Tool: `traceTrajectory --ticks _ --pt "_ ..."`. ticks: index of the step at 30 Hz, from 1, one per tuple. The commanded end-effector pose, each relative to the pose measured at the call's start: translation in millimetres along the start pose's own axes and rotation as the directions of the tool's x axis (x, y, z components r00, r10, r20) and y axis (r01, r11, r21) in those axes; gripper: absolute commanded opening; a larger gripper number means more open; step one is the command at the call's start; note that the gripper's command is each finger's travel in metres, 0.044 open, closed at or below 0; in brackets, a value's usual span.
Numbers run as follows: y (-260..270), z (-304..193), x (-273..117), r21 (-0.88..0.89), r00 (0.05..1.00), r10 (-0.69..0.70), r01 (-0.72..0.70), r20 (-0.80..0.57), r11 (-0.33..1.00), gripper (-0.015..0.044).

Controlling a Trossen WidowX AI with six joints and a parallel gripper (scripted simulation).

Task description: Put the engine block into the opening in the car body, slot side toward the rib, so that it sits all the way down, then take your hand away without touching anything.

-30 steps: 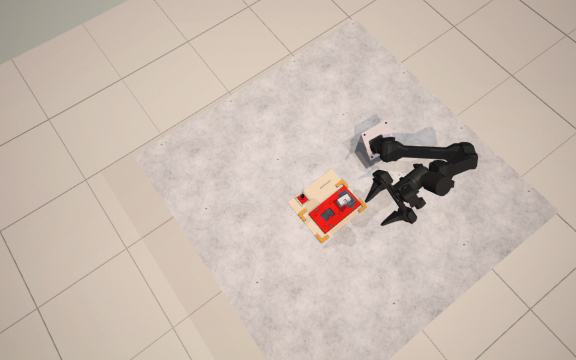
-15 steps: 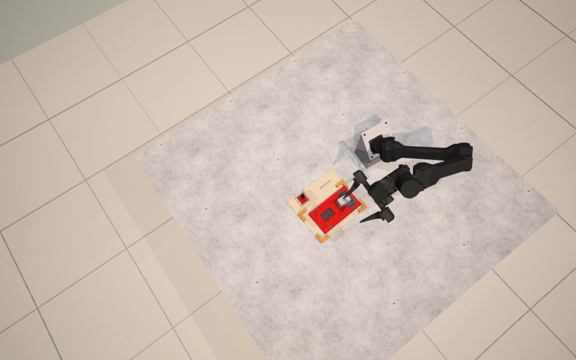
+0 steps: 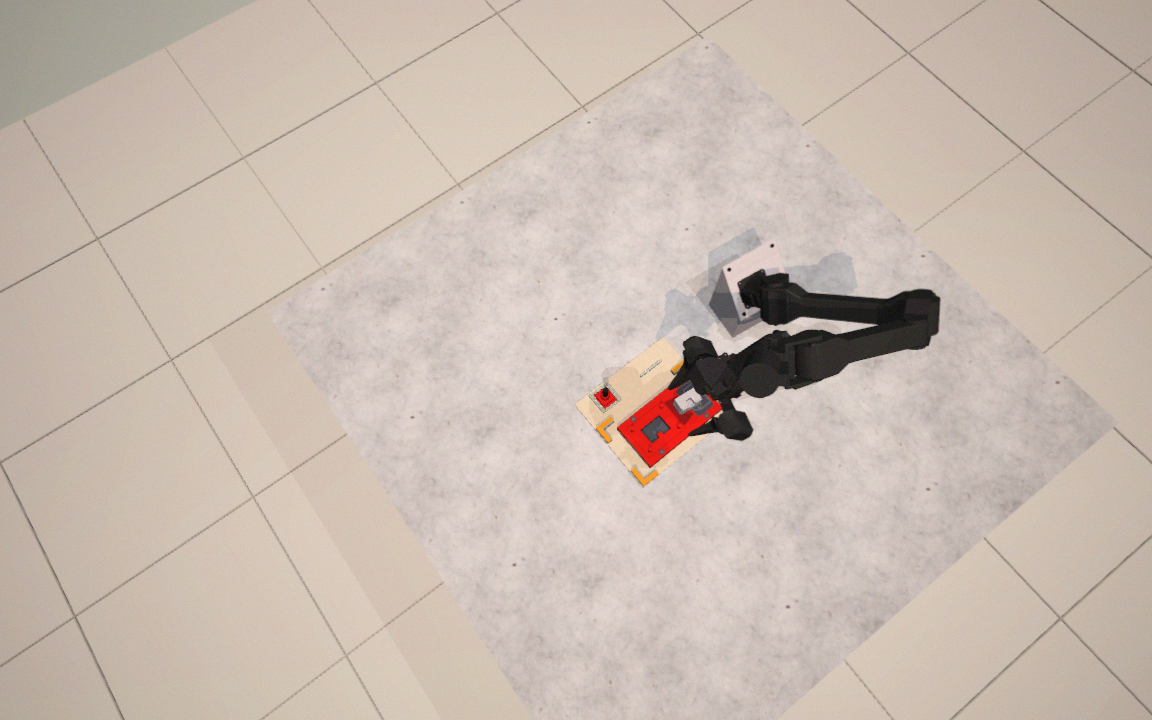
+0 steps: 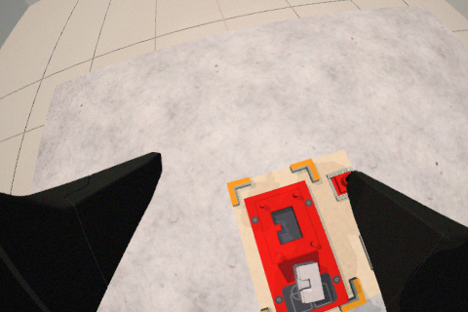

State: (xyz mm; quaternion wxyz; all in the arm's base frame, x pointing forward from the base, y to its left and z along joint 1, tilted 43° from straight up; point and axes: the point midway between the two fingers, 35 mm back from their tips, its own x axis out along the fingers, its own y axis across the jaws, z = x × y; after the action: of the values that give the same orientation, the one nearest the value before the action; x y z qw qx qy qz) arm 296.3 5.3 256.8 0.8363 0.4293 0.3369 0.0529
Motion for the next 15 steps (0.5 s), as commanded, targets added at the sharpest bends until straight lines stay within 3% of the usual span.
traceTrajectory --ticks 1,15 --pt "-12 -12 12 0.11 0.996 -0.029 0.037 -0.081 0.993 0.044" --pt "-49 -54 40 0.432 0.934 -0.11 0.259 -0.341 0.864 0.044"
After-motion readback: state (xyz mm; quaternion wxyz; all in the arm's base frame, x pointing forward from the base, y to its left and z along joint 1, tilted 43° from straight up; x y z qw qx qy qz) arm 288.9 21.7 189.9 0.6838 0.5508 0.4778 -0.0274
